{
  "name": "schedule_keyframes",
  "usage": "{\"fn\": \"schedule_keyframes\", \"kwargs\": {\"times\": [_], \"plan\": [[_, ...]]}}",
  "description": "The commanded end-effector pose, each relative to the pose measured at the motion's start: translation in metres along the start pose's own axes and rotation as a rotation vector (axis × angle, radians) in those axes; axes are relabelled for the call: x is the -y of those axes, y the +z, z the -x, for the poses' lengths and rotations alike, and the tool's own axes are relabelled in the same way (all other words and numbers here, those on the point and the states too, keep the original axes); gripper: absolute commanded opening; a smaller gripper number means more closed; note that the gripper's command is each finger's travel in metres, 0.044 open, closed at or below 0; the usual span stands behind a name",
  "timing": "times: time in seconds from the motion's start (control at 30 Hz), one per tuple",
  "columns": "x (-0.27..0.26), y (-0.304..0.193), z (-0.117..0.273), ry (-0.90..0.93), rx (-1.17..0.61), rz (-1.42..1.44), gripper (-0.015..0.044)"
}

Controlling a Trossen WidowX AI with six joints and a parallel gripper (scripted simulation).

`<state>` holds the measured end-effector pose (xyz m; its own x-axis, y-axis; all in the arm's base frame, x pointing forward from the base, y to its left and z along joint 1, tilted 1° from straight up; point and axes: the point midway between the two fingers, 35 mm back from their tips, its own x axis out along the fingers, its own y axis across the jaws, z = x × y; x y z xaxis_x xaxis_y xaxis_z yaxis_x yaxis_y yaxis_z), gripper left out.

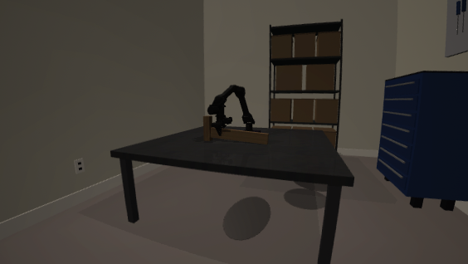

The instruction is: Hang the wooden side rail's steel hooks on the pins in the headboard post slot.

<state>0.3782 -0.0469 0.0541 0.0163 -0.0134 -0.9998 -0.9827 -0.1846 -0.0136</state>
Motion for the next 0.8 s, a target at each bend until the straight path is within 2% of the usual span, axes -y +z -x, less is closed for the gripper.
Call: {"fn": "schedule_keyframes", "kwargs": {"times": [0.0, 0.77], "plan": [[0.0007, -0.0009, -0.0002, -0.003, -0.006, -0.002, 0.0], [0.0007, -0.0009, -0.004, -0.003, -0.006, -0.002, 0.0]]}}
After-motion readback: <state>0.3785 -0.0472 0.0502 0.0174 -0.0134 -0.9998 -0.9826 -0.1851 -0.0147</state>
